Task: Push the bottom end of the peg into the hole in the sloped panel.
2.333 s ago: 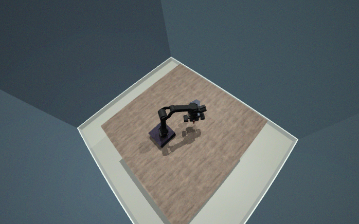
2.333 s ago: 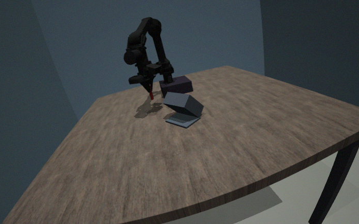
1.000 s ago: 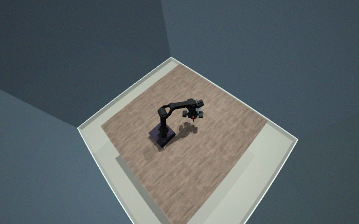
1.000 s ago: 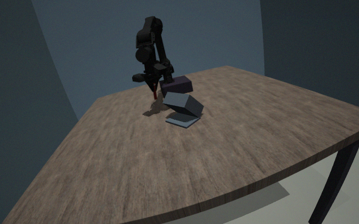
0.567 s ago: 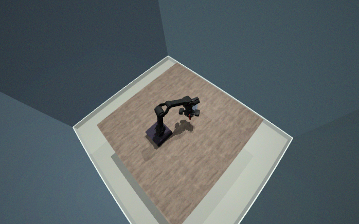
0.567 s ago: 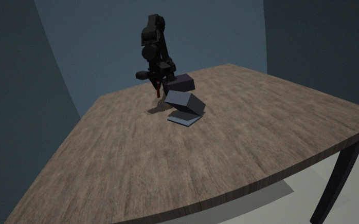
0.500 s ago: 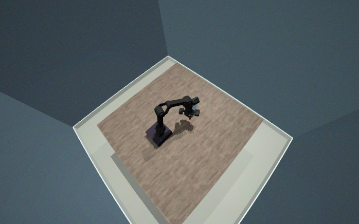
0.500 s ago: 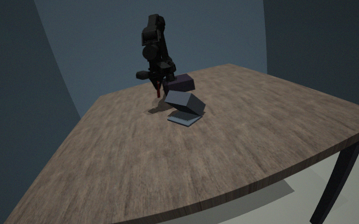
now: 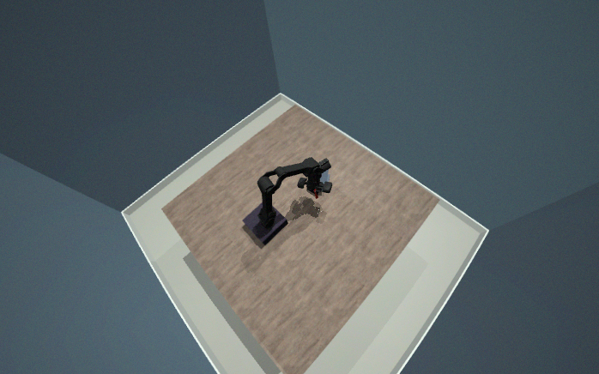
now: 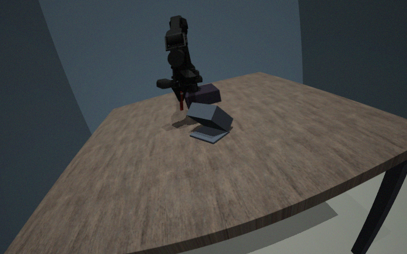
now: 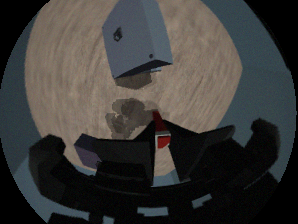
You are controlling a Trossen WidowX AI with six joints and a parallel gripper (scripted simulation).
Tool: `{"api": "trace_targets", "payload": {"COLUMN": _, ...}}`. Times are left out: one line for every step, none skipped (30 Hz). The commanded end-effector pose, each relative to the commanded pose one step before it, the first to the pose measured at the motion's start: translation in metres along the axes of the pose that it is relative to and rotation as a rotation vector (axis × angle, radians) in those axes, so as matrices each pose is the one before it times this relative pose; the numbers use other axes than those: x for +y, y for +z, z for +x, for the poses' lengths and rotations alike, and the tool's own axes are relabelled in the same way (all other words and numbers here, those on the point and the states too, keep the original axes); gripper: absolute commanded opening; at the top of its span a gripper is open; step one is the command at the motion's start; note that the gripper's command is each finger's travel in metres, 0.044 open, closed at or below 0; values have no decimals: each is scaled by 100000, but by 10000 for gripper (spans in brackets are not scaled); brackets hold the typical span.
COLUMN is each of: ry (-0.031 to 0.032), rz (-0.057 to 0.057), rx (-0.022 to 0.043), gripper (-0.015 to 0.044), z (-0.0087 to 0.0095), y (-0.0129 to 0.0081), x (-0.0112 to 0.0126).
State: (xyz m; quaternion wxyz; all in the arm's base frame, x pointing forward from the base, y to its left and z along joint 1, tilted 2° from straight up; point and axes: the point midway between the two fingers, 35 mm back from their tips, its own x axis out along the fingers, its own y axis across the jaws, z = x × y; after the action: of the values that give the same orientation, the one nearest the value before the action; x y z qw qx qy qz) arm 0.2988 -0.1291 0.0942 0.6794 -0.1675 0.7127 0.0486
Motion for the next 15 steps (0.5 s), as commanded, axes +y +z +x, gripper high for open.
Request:
{"api": "trace_targets", "payload": {"ry": -1326, "rz": 2305, "rx": 754, "gripper": 0, "z": -97, "y": 195, "x": 141}}
{"api": "trace_targets", "payload": {"ry": -263, "rz": 646, "rx": 107, "gripper": 0, "z": -20, "y": 57, "x": 46}}
{"api": "trace_targets", "payload": {"ry": -265, "rz": 646, "rx": 104, "gripper": 0, "z": -20, "y": 57, "x": 47}}
{"api": "trace_targets", "payload": {"ry": -266, "rz": 646, "rx": 101, "gripper": 0, "z": -21, "y": 56, "x": 47}}
{"api": "trace_targets", "payload": {"ry": -268, "rz": 646, "rx": 97, "gripper": 0, "z": -21, "y": 56, "x": 48}}
{"api": "trace_targets", "payload": {"ry": -269, "rz": 646, "rx": 94, "gripper": 0, "z": -21, "y": 56, "x": 48}}
{"api": "trace_targets", "payload": {"ry": -271, "rz": 647, "rx": 90, "gripper": 0, "z": -22, "y": 55, "x": 48}}
{"api": "trace_targets", "payload": {"ry": -272, "rz": 647, "rx": 86, "gripper": 0, "z": -22, "y": 55, "x": 49}}
{"api": "trace_targets", "payload": {"ry": -274, "rz": 647, "rx": 83, "gripper": 0, "z": -22, "y": 54, "x": 49}}
{"api": "trace_targets", "payload": {"ry": -275, "rz": 647, "rx": 79, "gripper": 0, "z": -23, "y": 54, "x": 50}}
{"api": "trace_targets", "payload": {"ry": -276, "rz": 647, "rx": 76, "gripper": 0, "z": -23, "y": 54, "x": 50}}
{"api": "trace_targets", "payload": {"ry": -278, "rz": 648, "rx": 72, "gripper": 0, "z": -23, "y": 53, "x": 51}}
{"api": "trace_targets", "payload": {"ry": -279, "rz": 648, "rx": 68, "gripper": 0, "z": -24, "y": 53, "x": 51}}
{"api": "trace_targets", "payload": {"ry": -280, "rz": 648, "rx": 65, "gripper": 0, "z": -24, "y": 53, "x": 52}}
{"api": "trace_targets", "payload": {"ry": -281, "rz": 648, "rx": 61, "gripper": 0, "z": -24, "y": 52, "x": 52}}
